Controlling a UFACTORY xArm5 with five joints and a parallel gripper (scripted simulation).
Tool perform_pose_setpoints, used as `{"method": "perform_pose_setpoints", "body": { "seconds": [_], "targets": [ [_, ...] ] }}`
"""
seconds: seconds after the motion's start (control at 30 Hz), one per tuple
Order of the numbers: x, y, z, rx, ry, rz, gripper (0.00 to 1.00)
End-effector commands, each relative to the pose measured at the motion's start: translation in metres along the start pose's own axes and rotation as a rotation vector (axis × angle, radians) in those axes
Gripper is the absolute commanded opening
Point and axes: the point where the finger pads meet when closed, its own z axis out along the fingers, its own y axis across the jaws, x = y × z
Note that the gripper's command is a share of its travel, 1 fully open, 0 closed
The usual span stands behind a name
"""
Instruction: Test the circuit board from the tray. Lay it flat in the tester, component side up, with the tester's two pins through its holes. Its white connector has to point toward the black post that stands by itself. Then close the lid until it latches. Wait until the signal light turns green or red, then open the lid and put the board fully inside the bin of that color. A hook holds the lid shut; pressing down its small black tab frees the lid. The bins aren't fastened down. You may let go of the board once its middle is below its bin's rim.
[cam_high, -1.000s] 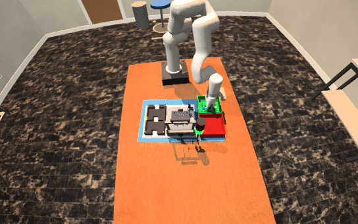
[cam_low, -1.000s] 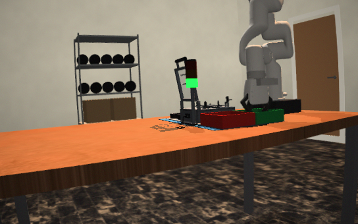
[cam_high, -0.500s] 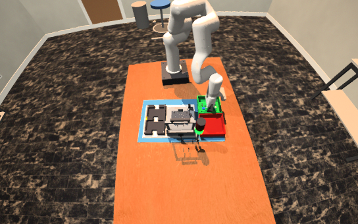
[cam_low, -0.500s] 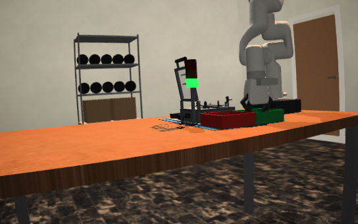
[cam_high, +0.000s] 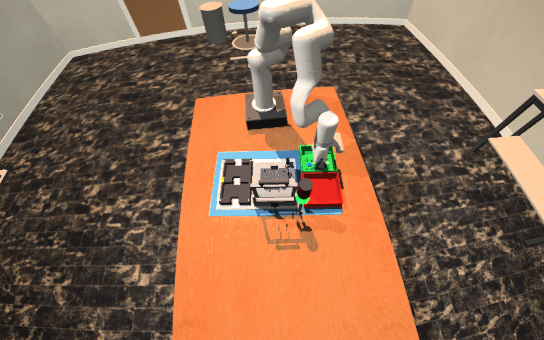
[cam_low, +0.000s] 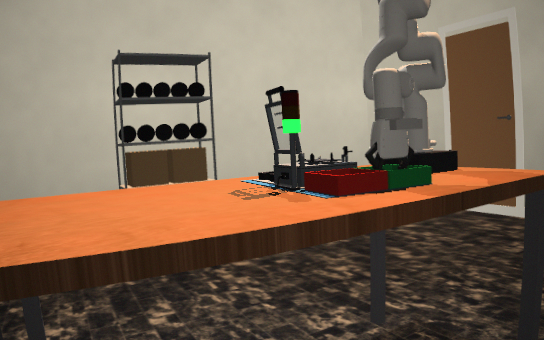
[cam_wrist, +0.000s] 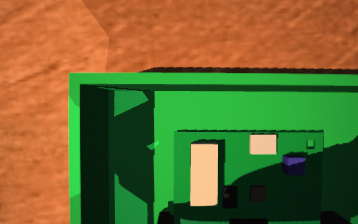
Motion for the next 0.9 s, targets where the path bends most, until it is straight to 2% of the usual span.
{"method": "perform_pose_setpoints", "body": {
  "seconds": [0.0, 0.83, 0.87],
  "targets": [
    [0.0005, 0.0007, -0.0006, -0.002, 0.001, 0.0, 0.79],
    [0.0005, 0.0007, -0.0002, -0.002, 0.001, 0.0, 0.79],
    [0.0005, 0.0007, -0.0002, -0.002, 0.001, 0.0, 1.0]
  ]
}}
